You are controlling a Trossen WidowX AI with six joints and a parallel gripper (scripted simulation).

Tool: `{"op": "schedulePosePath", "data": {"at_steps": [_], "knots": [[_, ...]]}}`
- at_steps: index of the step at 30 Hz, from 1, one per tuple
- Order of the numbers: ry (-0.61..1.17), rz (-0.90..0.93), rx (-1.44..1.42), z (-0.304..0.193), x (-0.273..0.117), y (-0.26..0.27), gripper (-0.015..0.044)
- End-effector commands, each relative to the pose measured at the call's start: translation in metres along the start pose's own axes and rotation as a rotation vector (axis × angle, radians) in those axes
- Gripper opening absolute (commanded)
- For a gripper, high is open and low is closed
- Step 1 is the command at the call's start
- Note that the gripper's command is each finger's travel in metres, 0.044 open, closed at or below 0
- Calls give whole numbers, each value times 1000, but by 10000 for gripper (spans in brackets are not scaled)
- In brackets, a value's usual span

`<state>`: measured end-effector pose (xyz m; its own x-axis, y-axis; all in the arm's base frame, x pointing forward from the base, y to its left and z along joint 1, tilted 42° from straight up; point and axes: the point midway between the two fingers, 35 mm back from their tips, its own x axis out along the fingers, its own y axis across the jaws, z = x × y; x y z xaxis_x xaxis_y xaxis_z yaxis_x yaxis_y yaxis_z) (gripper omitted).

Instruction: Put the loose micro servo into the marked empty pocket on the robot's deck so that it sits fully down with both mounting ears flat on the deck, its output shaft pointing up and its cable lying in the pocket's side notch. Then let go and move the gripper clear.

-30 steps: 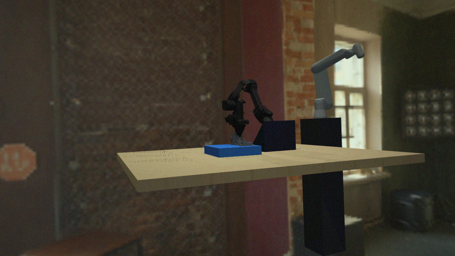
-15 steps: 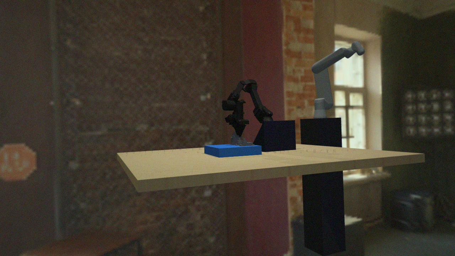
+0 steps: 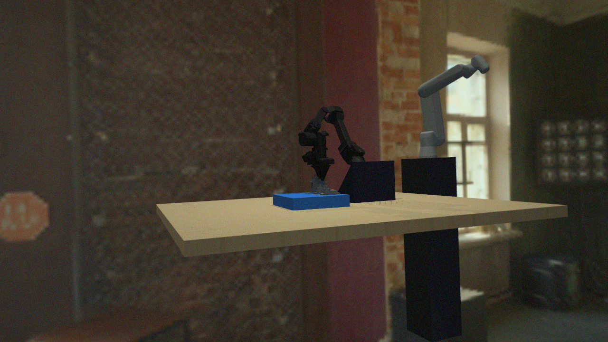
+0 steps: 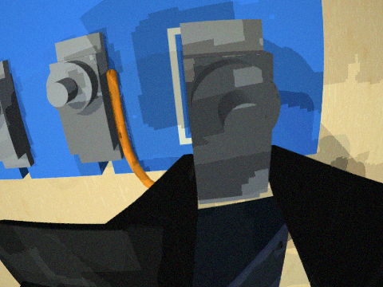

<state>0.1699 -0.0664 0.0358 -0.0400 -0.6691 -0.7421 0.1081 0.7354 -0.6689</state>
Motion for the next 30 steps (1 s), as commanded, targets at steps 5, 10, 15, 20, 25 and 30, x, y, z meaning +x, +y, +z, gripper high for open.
{"op": "schedulePosePath", "data": {"at_steps": [5, 10, 15, 20, 25, 30], "knots": [[-9, 8, 11, 3, -3, 0, 0], [-9, 8, 11, 8, -3, 1, 0], [-9, 8, 11, 8, -3, 1, 0], [-9, 8, 11, 8, -3, 1, 0], [-9, 8, 11, 5, -3, 2, 0], [-9, 8, 11, 2, -3, 2, 0]]}}
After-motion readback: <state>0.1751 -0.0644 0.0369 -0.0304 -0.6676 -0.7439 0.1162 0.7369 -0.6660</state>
